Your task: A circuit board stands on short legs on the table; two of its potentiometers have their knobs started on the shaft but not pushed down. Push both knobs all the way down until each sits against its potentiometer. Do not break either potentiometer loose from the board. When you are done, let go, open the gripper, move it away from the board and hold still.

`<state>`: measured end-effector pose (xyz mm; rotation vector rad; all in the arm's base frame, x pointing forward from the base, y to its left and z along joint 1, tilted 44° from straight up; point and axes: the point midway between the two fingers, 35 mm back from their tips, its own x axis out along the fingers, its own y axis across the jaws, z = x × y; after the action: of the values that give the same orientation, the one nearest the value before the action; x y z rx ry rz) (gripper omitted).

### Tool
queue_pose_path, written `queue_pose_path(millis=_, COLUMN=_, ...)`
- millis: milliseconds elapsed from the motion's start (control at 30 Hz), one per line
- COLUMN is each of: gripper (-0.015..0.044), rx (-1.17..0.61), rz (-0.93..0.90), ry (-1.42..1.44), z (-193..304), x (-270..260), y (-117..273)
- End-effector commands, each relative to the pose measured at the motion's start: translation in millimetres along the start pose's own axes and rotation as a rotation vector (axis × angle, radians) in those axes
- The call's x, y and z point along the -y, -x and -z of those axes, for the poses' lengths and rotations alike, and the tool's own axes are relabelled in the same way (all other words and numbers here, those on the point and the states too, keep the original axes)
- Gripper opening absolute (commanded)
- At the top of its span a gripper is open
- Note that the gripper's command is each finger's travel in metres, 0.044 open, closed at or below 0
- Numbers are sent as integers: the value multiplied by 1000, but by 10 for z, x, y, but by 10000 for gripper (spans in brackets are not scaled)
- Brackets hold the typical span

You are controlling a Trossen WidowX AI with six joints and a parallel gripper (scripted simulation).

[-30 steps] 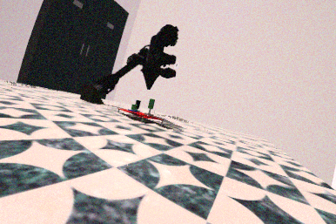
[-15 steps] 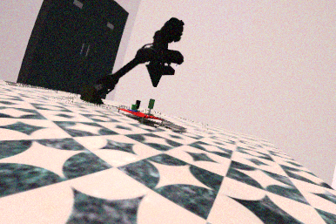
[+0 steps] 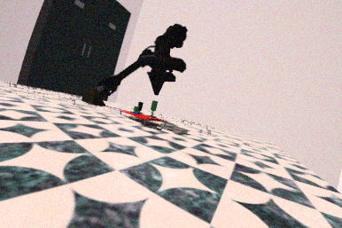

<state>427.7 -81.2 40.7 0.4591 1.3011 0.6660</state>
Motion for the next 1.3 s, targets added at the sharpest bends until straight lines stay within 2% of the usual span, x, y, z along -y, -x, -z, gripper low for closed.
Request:
queue_pose_path(millis=0, gripper=0, rx=9, rz=2, ry=-3, z=-2, x=-7, y=-8)
queue_pose_path(millis=333, gripper=0, rx=10, rz=1, ry=-2, z=18, x=-13, y=-158)
queue_pose_path(millis=1267, gripper=0, rx=10, rz=1, ry=-2, z=23, x=-15, y=-199)
